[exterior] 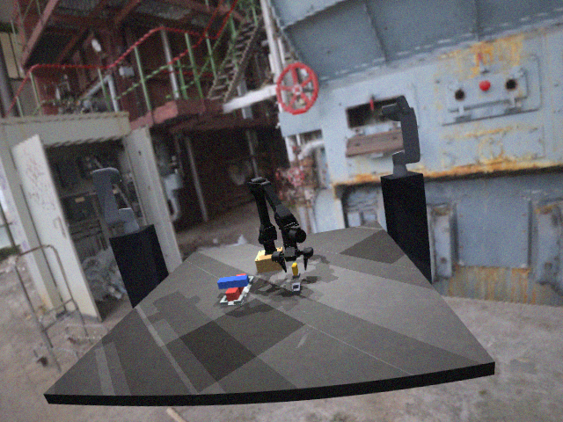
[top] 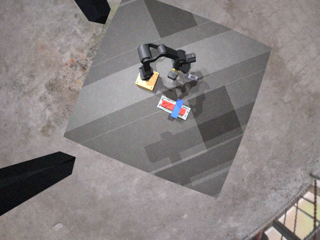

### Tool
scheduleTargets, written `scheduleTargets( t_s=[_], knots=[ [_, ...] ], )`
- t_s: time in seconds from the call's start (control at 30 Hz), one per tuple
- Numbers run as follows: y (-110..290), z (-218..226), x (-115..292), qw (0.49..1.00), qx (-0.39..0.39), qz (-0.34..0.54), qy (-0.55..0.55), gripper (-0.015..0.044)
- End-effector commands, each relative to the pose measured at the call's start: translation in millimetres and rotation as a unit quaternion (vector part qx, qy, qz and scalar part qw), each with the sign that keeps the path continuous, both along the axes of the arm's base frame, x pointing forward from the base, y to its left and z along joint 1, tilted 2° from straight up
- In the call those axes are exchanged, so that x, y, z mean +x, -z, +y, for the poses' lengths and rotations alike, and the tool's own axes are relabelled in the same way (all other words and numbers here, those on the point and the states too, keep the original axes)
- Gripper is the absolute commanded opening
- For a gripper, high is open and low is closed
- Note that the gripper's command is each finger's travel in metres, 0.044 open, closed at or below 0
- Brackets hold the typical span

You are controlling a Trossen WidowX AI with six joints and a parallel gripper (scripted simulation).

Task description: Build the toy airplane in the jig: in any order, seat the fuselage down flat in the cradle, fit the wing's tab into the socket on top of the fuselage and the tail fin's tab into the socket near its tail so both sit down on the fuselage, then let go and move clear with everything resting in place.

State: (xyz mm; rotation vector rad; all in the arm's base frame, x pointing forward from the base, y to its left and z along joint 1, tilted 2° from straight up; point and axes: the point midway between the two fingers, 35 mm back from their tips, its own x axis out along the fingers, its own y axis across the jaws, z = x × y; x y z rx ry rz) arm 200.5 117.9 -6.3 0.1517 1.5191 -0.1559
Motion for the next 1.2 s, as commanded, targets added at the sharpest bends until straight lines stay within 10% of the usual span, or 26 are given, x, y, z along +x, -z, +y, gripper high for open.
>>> scheduleTargets(
  t_s=[0.0,0.5,1.17],
  knots=[
    [7,-2,-3,1.000,-0.004,0.006,-0.002,0.0440],
    [8,-2,-3,1.000,-0.004,0.006,-0.002,0.0072],
    [-10,0,-1,0.999,-0.009,-0.002,-0.034,0.0000]
  ],
)
